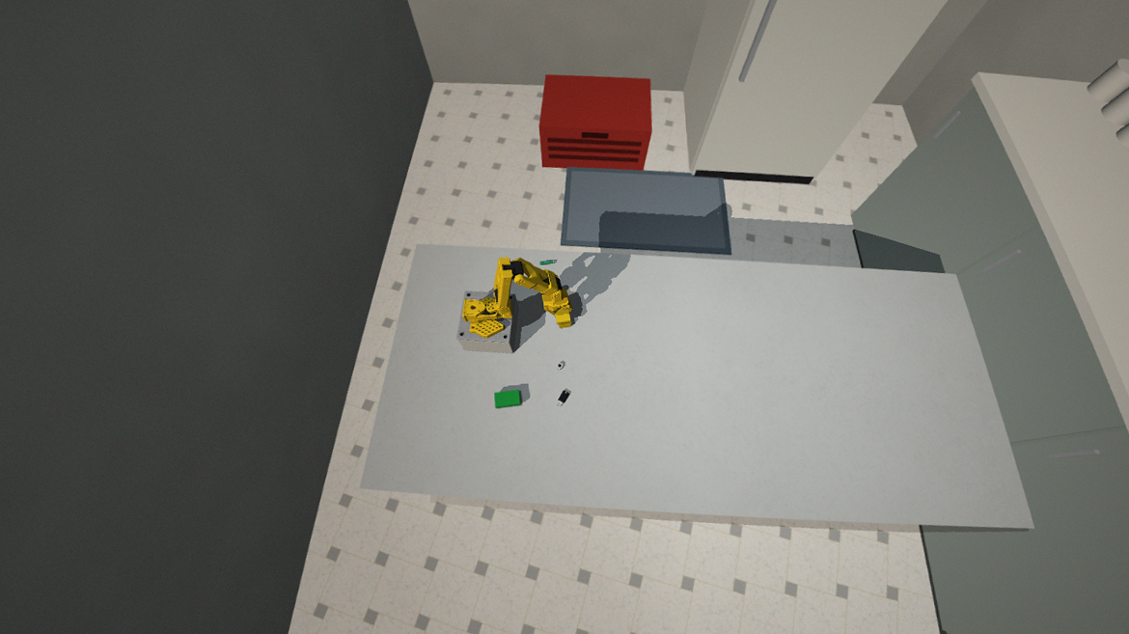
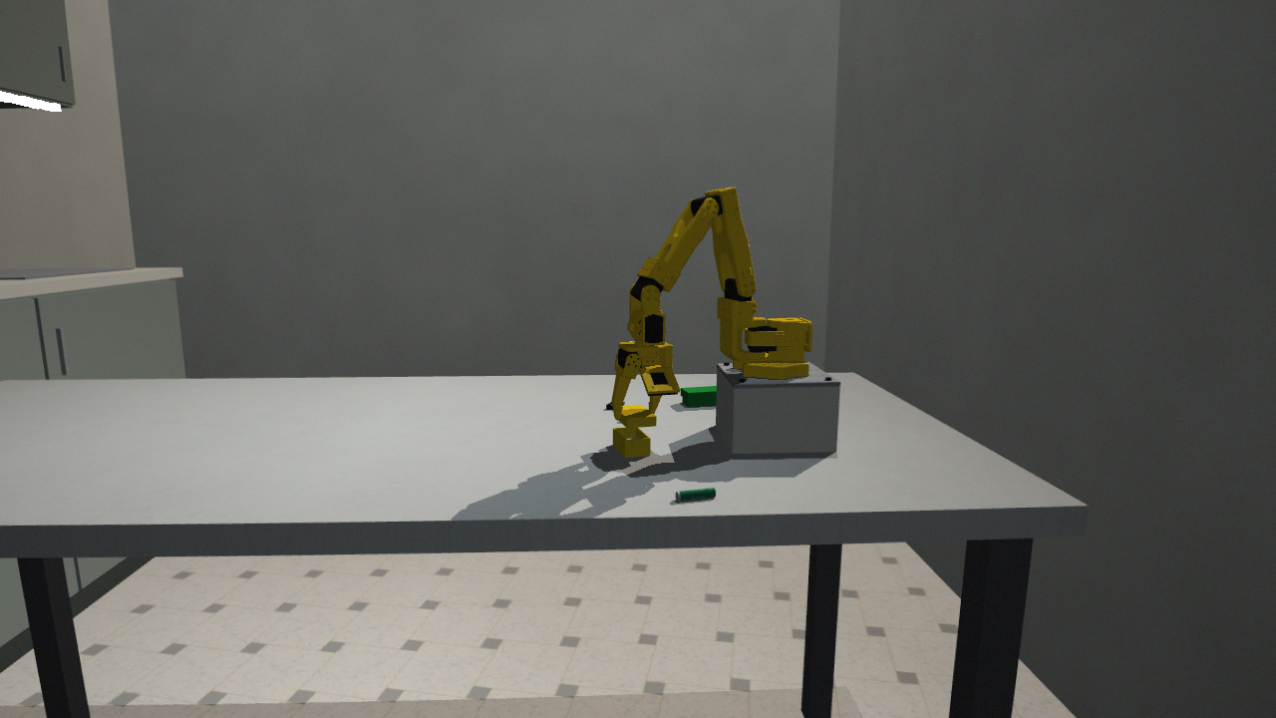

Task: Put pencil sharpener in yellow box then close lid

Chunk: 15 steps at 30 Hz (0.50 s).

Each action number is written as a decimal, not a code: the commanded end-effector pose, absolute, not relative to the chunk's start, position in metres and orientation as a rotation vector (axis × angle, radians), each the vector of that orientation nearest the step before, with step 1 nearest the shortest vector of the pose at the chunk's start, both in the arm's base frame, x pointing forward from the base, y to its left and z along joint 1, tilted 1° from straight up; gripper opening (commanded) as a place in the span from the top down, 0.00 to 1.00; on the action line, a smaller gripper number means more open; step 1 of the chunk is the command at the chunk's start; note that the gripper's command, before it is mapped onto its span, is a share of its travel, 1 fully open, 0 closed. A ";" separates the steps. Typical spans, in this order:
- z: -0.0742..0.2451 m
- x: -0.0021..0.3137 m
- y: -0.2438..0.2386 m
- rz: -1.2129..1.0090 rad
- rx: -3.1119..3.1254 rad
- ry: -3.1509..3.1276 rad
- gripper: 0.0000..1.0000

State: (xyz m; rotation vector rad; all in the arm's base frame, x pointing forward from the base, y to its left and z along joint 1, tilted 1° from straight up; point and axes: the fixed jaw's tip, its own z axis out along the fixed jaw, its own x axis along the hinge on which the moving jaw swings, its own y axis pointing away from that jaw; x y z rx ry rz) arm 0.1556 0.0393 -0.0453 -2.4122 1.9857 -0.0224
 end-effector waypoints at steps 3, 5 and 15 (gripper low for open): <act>-0.047 0.152 0.040 -0.006 -2.419 1.997 0.78; -0.047 0.152 0.040 -0.004 -2.420 1.998 0.78; -0.047 0.152 0.040 0.000 -2.423 2.000 0.78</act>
